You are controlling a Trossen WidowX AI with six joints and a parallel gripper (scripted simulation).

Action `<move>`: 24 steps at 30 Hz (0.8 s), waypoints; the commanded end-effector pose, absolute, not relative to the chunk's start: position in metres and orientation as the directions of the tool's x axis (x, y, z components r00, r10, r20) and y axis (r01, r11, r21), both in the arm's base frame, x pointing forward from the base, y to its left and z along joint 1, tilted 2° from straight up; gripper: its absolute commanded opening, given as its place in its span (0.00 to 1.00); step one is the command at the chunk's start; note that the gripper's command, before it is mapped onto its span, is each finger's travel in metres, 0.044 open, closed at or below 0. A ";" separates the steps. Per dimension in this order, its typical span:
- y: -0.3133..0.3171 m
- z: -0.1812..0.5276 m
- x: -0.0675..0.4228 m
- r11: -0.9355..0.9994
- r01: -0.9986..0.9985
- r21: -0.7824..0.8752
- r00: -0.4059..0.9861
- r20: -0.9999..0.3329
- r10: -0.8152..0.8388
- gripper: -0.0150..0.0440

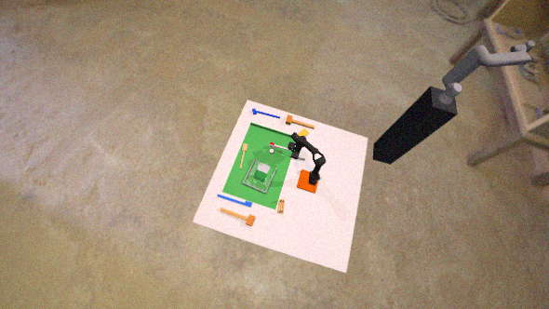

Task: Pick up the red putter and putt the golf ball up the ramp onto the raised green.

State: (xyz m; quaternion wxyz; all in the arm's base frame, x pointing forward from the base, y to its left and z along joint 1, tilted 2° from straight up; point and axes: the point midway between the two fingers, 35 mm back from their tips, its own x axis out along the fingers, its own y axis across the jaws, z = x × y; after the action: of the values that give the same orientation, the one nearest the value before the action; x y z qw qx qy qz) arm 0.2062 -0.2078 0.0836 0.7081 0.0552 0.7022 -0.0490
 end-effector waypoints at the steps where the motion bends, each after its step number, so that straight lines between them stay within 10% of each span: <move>1: -0.208 0.084 0.206 0.989 0.147 0.009 0.010 -1.000 0.007 0.25; 24: -0.234 0.079 0.201 0.988 0.151 0.012 0.005 -1.000 0.012 0.25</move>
State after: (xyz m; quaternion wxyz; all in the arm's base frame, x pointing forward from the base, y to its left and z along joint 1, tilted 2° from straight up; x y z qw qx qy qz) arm 0.2006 -0.2345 0.0790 0.7064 0.0577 0.7037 -0.0492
